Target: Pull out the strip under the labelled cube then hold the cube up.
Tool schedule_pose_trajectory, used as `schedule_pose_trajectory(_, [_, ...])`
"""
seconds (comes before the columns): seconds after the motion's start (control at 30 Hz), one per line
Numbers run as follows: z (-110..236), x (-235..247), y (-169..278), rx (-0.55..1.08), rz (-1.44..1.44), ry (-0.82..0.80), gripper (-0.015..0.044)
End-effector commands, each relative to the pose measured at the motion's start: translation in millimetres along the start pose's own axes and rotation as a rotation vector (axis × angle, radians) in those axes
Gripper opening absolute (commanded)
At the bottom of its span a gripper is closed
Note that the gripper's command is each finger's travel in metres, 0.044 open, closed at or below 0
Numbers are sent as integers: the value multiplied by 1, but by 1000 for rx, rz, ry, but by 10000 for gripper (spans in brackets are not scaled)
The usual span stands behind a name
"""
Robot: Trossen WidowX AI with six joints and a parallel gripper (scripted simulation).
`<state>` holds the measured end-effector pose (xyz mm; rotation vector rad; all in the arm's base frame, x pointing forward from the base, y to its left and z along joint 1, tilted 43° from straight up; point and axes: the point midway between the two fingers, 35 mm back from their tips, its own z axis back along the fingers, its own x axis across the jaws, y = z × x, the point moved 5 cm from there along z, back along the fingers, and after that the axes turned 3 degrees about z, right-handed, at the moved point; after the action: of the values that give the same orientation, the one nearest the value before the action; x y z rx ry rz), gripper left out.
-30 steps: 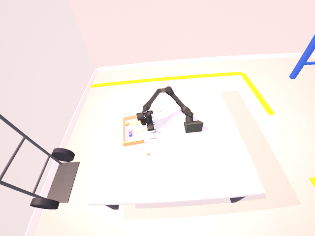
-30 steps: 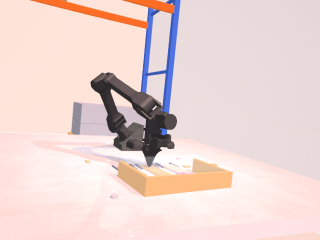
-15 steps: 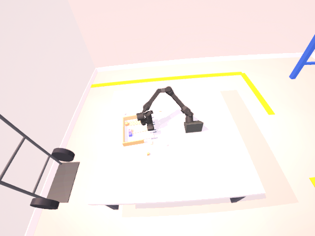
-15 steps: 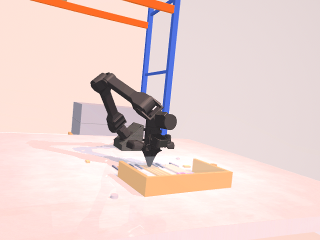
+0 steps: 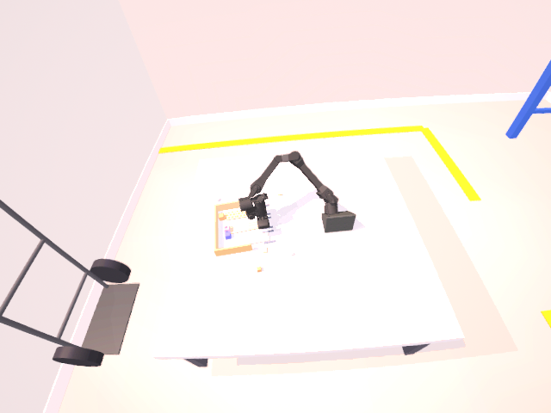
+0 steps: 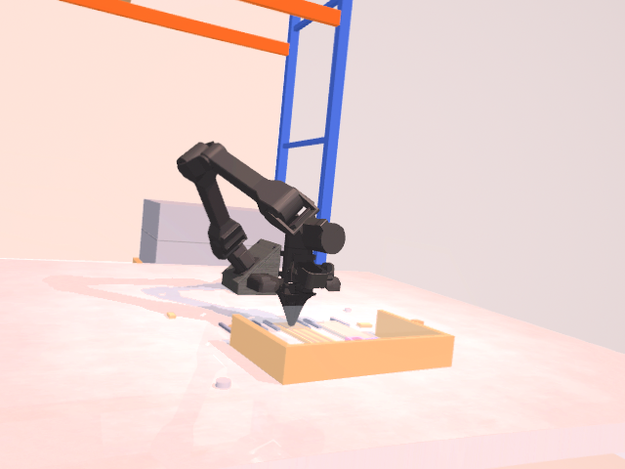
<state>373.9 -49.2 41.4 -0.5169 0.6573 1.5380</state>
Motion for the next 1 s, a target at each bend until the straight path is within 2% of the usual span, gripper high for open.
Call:
schedule_pose_trajectory(0.0, [-2, 0, 1, 3, 4, 3, 0])
schedule_pose_trajectory(0.57, [-4, 0, 1, 3, 4, 3, 0])
schedule_pose_trajectory(0.97, [-4, 2, 18, 4, 4, 3, 0])
